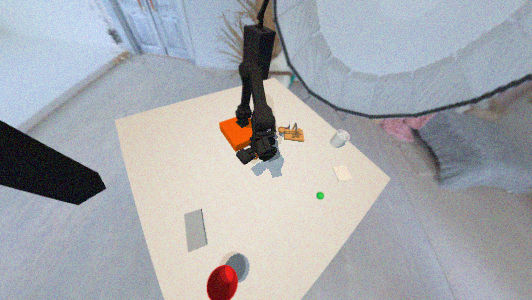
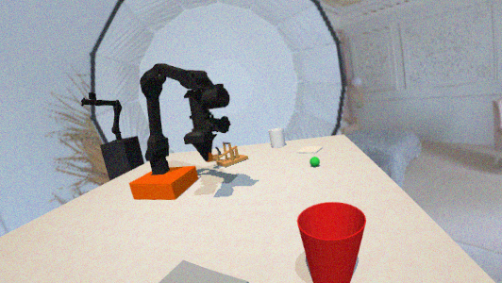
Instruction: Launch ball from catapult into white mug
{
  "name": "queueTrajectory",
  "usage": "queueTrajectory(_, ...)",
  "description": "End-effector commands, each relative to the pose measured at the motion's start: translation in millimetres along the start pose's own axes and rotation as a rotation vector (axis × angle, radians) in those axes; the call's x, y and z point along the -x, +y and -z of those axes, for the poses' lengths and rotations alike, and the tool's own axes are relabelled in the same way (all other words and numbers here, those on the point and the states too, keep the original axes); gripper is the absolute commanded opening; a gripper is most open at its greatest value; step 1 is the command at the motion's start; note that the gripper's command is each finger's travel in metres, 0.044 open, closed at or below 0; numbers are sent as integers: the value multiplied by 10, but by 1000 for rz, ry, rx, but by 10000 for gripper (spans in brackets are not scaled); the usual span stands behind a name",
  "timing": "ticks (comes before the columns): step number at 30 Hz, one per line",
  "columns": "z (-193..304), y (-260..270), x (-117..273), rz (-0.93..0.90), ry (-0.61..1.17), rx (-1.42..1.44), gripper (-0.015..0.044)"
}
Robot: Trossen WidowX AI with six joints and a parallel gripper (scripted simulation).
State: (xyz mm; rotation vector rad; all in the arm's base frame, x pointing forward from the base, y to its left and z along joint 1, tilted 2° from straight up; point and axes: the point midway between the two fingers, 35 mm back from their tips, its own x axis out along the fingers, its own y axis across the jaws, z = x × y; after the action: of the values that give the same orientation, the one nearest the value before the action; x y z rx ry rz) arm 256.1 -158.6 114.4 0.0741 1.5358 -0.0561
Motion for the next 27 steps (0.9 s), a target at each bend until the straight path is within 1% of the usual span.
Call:
queueTrajectory(1, -77, 222, -31, -11, 21, 46, 0)
queueTrajectory(14, -203, 868, -112, -24, 79, 183, 0)
queueTrajectory(27, -180, 1513, -184, -19, 141, 323, 0)
